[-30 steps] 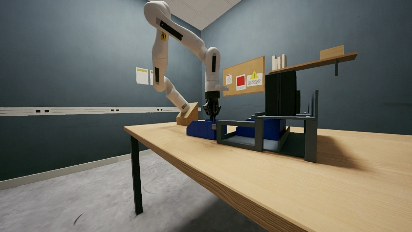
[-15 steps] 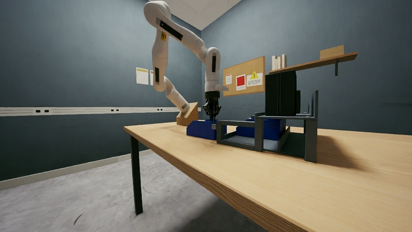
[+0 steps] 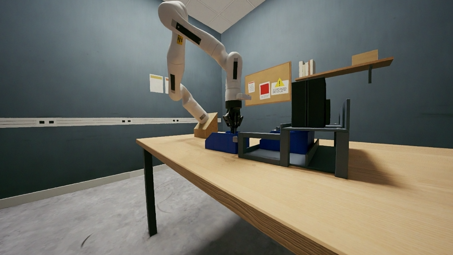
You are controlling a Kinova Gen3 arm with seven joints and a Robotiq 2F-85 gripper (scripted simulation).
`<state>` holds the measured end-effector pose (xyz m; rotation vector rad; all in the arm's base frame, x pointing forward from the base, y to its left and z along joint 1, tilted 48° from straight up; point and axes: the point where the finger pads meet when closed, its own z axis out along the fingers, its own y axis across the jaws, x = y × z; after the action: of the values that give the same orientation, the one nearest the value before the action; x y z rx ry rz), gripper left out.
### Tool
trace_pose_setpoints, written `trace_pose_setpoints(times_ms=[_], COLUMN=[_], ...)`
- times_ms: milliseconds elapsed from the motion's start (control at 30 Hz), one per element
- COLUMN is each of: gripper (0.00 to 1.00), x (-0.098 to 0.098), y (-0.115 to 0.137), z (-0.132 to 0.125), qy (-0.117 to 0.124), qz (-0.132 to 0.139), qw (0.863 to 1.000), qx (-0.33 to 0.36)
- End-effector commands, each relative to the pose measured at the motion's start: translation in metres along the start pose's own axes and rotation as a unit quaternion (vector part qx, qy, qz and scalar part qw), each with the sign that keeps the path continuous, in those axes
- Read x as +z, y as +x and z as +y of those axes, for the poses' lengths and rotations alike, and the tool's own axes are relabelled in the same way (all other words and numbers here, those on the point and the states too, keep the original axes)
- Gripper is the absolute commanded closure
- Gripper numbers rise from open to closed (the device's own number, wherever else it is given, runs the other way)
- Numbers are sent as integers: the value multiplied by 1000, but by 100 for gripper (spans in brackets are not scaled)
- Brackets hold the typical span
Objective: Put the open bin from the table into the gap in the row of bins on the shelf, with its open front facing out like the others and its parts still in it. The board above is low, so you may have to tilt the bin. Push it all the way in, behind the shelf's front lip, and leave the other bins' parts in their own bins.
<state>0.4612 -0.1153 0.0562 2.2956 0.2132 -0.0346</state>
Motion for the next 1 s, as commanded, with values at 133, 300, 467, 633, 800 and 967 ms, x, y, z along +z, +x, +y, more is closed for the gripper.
trace_pose_setpoints(times_ms=[133, 300, 467, 633, 800, 967], gripper=[90, 90, 90, 90, 90, 65], x=[0, -1, -1, -1, -1, -1], y=[1, 1, 1, 1, 1, 1], z=[0, 0, 0, 0, 0, 0], qy=[0, 0, 0, 0, 0, 0], qz=[1, 1, 1, 1, 1, 1], qw=[1000, 1000, 1000, 1000, 1000, 1000], qx=[0, 0, 0, 0, 0, 0])
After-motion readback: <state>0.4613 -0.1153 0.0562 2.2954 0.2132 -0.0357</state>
